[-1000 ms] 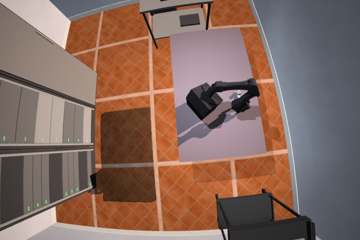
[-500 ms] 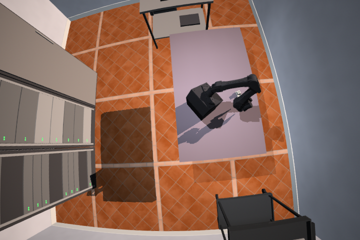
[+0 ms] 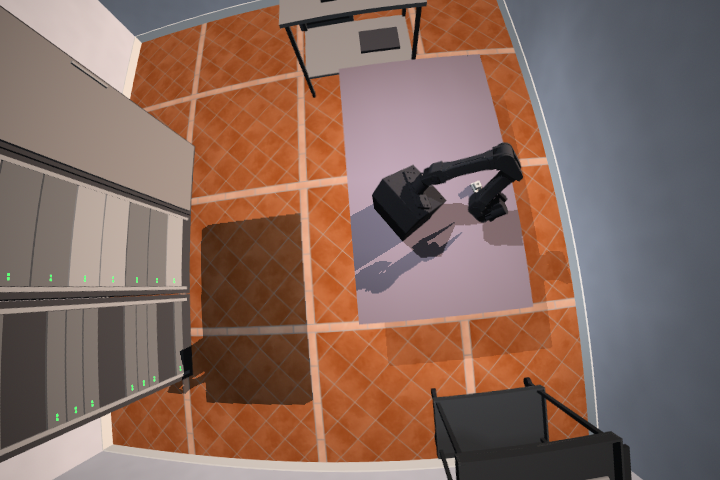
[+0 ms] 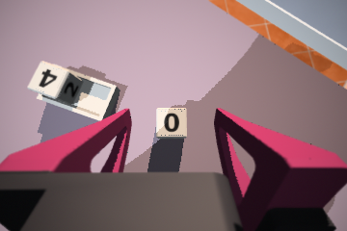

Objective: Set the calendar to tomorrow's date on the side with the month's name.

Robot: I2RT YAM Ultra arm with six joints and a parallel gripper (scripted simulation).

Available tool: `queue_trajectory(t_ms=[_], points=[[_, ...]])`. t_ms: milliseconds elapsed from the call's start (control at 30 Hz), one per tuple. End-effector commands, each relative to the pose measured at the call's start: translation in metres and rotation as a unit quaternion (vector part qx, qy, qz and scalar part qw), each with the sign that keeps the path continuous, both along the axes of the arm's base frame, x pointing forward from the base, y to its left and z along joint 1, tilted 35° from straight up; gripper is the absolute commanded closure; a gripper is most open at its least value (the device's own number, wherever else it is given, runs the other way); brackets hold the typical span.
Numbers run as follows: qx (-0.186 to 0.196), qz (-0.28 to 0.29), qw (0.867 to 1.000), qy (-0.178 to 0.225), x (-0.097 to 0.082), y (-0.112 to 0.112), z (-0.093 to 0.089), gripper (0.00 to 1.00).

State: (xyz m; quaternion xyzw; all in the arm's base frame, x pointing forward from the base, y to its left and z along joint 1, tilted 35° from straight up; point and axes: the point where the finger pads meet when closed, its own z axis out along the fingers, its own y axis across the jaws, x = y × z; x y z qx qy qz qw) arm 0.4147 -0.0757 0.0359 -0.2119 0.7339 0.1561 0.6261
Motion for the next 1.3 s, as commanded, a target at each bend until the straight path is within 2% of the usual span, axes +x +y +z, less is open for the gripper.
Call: queue_trajectory(t_ms=[0, 267, 400, 733, 833, 1033, 1200, 1267], points=[[0.002, 0.0, 1.0, 0.002, -0.005, -0.004, 0.005, 0.34], [-0.009, -0.003, 1.0, -0.005, 0.004, -0.009, 0.012, 0.34], [-0.019, -0.001, 1.0, 0.011, 0.009, -0.004, 0.011, 0.34], [-0.056, -0.009, 0.996, 0.074, 0.009, -0.008, 0.013, 0.34], [-0.059, -0.014, 0.995, 0.08, 0.008, -0.012, 0.013, 0.34], [-0.07, -0.003, 0.992, 0.106, 0.002, -0.002, 0.011, 0.34], [-0.07, -0.005, 0.991, 0.111, 0.002, -0.005, 0.009, 0.34], [-0.075, -0.004, 0.992, 0.106, 0.005, -0.004, 0.015, 0.34]])
